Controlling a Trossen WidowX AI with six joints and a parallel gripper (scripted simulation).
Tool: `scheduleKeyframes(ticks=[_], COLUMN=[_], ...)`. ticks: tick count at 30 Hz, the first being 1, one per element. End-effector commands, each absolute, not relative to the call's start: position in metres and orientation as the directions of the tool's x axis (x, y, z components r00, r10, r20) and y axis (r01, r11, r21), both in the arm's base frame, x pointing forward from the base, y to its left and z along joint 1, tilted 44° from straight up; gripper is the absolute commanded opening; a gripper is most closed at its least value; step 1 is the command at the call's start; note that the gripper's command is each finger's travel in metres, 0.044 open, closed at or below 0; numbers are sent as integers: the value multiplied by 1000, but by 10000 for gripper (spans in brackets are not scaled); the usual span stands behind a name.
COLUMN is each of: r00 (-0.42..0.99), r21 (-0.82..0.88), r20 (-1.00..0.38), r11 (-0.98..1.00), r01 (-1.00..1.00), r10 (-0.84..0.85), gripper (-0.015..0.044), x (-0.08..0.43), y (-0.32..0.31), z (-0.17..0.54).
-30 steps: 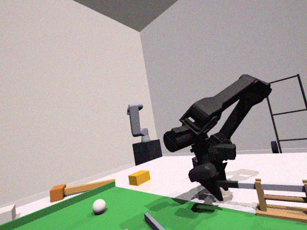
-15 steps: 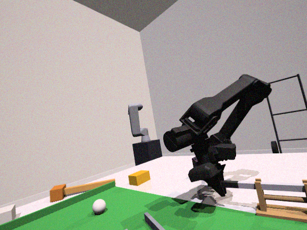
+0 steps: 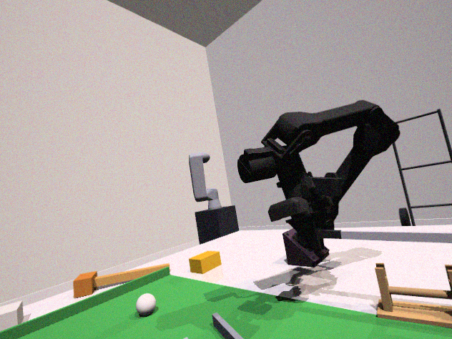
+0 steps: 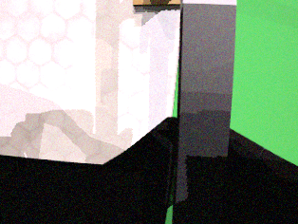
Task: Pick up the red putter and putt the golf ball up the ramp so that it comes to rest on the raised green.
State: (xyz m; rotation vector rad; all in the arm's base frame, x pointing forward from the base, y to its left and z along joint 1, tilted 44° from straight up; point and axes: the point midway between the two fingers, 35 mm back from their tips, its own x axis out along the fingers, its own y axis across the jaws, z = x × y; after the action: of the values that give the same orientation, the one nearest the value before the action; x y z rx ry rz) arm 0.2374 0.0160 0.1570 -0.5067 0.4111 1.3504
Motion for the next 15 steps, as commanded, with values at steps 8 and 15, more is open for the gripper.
scheduleKeyframes(ticks=[8, 15], r00=[196, 191], r21=[-74, 111], r20=[-583, -627], r11=[189, 330], r01=[-979, -937], r10=[788, 755], gripper=[0, 0], x=[233, 240], y=[-3, -34], z=[169, 150])
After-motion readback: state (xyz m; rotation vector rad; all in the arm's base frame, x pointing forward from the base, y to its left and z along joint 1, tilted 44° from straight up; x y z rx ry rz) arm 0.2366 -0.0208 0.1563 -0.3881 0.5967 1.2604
